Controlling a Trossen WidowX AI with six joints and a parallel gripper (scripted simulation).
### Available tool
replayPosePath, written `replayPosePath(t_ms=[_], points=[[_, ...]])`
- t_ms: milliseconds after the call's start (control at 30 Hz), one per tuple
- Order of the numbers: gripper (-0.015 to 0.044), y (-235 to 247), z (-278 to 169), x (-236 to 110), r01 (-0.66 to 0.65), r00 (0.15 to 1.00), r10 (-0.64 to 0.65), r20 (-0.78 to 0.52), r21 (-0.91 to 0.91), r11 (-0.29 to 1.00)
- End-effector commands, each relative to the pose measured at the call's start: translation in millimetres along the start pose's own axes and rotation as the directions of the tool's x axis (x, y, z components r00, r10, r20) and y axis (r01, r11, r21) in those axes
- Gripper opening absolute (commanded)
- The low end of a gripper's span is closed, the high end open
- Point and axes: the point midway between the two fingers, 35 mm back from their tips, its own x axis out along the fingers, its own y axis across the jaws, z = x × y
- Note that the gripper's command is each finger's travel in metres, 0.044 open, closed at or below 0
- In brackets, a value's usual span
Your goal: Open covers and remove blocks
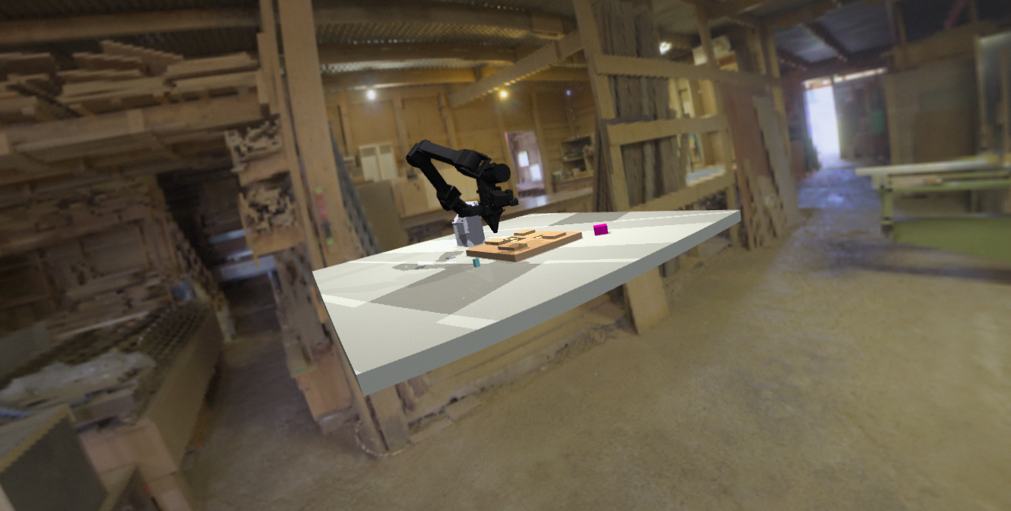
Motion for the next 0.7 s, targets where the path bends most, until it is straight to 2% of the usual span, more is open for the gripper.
replayPosePath(t_ms=[0, 667], points=[[0.0000, -0.3, 0.1, 3.8, 0.004, 1.000, -0.004, -0.001, -0.001, 1.000], [0.0000, -0.5, 0.7, 23.6, 0.004, 1.000, -0.004, -0.001, -0.001, 1.000]])
